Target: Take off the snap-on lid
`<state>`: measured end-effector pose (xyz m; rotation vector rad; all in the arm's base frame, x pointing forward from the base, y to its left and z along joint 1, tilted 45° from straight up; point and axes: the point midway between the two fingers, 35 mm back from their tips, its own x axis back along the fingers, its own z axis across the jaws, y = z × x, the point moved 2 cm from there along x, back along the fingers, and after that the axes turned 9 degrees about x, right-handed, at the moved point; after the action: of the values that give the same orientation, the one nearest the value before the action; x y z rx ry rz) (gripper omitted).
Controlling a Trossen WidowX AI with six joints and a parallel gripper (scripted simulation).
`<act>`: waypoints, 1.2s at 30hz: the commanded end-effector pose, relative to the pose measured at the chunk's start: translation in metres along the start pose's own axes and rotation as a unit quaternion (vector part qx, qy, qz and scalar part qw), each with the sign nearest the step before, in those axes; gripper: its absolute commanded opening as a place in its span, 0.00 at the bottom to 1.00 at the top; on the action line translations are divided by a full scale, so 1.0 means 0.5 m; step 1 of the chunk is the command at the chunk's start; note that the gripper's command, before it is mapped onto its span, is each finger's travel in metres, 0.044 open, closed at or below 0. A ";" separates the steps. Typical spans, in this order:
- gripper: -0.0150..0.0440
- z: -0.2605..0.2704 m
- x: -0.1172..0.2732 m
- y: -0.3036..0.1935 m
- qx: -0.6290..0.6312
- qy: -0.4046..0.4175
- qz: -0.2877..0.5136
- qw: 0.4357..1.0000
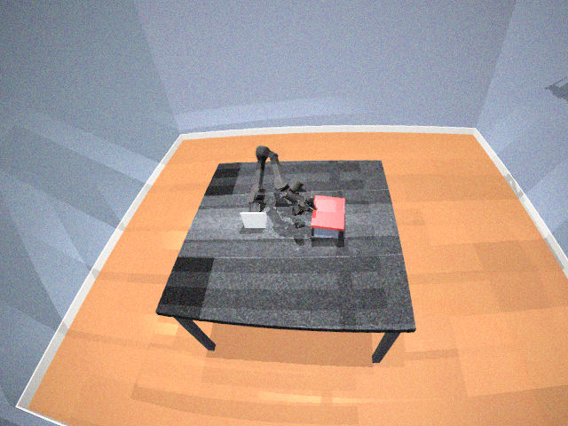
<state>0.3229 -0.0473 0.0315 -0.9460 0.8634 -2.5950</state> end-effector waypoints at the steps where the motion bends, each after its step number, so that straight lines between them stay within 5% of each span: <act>1: 0.25 0.001 -0.001 0.001 -0.002 0.000 -0.001 1.000; 36: 0.25 0.079 0.041 0.012 -0.001 0.001 -0.002 1.000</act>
<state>0.3303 -0.0736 0.0571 -0.9613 0.8730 -2.5924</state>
